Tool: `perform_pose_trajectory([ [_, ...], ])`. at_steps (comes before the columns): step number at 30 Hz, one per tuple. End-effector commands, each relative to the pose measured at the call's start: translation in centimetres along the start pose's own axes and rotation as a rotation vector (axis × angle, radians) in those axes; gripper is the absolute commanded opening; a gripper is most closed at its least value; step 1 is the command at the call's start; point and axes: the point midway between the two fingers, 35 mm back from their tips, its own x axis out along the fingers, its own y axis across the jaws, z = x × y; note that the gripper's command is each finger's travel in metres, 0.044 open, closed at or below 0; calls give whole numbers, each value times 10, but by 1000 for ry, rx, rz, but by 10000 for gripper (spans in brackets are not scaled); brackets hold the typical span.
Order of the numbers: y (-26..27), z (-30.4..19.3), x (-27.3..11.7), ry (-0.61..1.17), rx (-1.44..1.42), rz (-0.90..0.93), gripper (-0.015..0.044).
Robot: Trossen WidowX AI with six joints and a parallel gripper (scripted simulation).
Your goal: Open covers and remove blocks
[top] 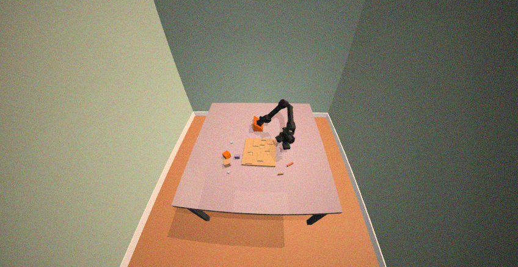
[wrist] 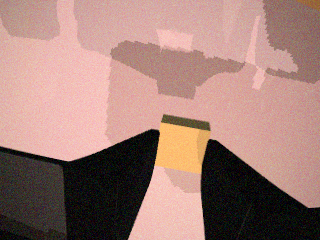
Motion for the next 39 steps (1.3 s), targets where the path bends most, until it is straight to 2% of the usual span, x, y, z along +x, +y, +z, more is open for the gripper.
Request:
perform_pose_trajectory([
  [1,-1,1,8,-4,6,1,80],
  [22,-5,0,37,2,7,2,80],
  [35,-5,-1,33,6,1,-1,421],
  [36,-5,-1,32,6,1,-1,440],
  [39,-3,-1,23,4,2,-1,440],
])
